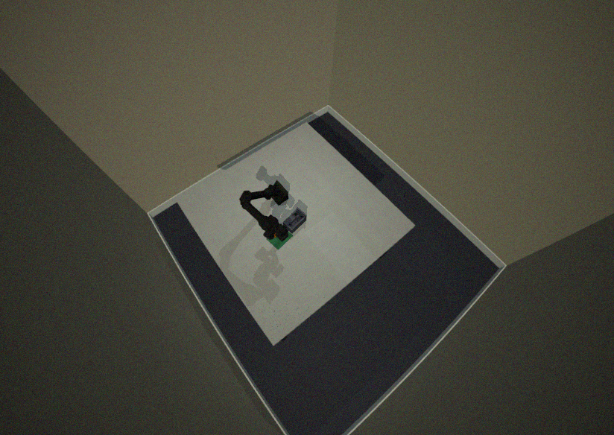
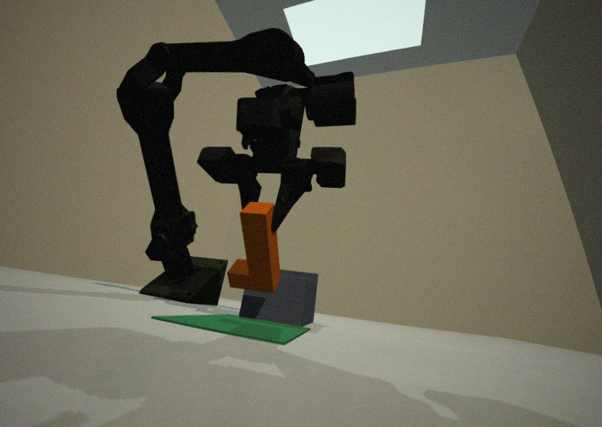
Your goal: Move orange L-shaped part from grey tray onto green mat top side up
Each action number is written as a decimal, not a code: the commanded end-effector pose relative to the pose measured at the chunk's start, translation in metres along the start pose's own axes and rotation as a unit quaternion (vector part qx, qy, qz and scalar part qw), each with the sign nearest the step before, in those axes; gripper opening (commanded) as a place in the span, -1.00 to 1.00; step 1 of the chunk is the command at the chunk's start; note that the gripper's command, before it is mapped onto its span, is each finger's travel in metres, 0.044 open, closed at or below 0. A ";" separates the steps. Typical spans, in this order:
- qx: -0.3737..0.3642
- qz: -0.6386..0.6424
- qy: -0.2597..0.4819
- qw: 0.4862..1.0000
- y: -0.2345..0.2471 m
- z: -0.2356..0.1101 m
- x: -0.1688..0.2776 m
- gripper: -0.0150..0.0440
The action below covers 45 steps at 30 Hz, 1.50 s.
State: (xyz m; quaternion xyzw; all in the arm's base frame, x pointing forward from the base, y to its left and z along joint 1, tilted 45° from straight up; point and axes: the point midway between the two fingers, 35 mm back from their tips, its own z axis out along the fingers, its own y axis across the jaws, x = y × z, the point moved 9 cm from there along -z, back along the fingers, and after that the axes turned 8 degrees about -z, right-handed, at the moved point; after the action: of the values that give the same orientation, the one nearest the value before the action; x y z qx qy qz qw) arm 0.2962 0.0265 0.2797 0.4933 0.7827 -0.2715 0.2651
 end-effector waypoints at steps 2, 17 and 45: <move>-0.001 0.000 -0.002 1.000 -0.001 0.007 -0.001 -0.49; 0.000 0.000 -0.003 1.000 -0.001 0.030 -0.001 -0.49; 0.003 0.000 -0.001 1.000 0.000 0.034 0.000 0.86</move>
State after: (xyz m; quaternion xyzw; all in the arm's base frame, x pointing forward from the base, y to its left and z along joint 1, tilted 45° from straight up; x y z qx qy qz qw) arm 0.3012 0.0033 0.2559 0.4937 0.7818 -0.2743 0.2642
